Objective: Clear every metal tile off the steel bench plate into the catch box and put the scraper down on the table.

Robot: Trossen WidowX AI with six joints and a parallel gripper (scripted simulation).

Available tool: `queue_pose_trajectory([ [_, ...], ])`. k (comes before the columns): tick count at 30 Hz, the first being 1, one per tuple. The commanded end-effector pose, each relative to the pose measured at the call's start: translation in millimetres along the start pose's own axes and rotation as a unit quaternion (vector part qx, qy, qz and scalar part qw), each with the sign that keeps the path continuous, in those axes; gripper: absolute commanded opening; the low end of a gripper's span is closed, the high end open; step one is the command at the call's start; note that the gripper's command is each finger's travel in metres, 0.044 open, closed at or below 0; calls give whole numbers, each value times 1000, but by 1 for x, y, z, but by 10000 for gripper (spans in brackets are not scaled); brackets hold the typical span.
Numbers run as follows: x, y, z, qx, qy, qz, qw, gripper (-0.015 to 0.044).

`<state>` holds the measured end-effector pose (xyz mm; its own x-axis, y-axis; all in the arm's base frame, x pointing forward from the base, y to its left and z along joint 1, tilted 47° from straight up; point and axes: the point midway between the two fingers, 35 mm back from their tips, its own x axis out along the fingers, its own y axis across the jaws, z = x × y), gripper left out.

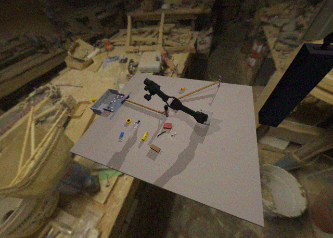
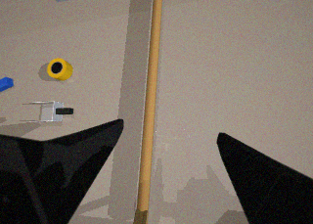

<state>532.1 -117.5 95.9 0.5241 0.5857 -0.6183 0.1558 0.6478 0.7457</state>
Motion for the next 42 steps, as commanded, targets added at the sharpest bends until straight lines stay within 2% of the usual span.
queue_pose_trajectory([
  [1, -17, -1, 2, 7, -18, 4, 1000, 440],
  [21, -110, -7, 11, 15, -124, 37, 992, 440],
  [42, -201, -9, -5, 8, -225, 61, 972, 440],
])
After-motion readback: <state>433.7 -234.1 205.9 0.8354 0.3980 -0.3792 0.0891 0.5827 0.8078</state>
